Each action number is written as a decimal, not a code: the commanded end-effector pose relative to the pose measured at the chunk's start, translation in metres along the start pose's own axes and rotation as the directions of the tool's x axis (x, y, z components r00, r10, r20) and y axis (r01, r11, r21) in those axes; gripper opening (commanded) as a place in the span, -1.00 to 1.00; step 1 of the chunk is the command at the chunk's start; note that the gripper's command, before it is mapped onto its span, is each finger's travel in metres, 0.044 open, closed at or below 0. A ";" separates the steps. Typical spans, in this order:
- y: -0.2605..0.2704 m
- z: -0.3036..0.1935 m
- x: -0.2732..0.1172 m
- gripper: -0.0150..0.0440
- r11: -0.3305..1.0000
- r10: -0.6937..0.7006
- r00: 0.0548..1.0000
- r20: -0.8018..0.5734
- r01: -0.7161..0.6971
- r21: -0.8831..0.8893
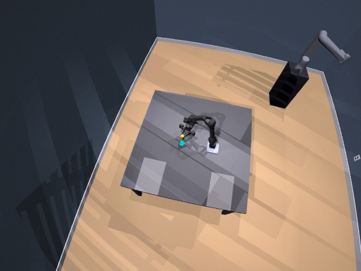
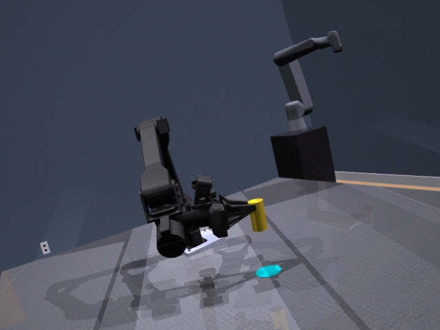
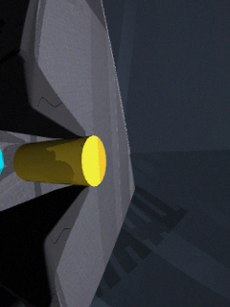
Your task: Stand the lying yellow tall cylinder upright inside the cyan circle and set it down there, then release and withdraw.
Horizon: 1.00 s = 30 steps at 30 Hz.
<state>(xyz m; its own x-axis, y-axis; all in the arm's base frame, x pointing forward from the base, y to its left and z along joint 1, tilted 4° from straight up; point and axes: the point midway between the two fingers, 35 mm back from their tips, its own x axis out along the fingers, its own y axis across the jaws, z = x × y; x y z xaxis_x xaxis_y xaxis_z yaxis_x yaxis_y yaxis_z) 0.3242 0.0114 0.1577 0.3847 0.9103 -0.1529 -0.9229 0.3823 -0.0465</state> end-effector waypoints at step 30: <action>0.001 -0.105 0.008 -0.14 1.000 -0.001 1.000 0.005 0.001 0.003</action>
<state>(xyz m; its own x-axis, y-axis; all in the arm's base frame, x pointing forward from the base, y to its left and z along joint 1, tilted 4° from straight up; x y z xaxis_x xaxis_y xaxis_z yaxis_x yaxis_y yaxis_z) 0.3245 0.0033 0.0557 0.3856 0.9111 -0.1457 -0.9224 0.3843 -0.0379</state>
